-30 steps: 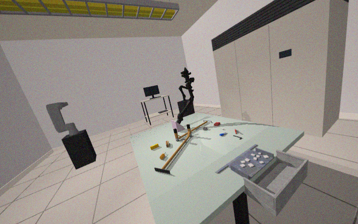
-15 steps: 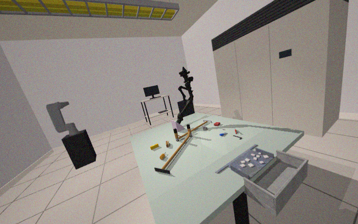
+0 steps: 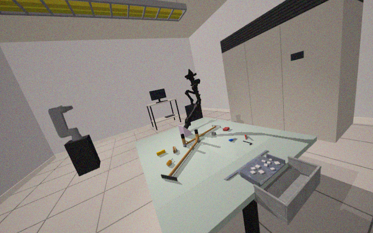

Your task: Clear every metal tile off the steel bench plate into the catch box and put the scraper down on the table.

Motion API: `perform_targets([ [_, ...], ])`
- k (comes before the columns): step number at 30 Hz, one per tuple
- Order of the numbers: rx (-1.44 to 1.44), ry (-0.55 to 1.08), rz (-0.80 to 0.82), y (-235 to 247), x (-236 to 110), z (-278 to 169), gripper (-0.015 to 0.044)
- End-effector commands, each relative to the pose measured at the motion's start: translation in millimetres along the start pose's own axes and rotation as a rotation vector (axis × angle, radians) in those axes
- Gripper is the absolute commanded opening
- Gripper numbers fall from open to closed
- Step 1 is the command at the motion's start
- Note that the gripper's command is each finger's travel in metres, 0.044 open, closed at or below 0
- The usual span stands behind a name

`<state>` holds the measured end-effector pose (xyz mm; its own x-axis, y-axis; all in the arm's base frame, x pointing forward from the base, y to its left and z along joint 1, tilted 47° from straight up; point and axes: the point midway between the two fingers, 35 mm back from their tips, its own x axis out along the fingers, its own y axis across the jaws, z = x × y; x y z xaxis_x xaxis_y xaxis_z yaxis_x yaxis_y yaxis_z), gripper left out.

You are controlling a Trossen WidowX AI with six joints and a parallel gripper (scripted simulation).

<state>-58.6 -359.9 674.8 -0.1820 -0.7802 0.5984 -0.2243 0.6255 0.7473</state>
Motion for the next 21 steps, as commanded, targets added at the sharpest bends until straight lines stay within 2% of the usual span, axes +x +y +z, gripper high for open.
perform_targets([
  [1, -0.024, 0.008, -0.030, -10.7, 2.1, -1.2, 0.0000],
  [21, -0.117, 0.034, -0.151, -55.6, 8.3, -5.8, 0.0000],
])
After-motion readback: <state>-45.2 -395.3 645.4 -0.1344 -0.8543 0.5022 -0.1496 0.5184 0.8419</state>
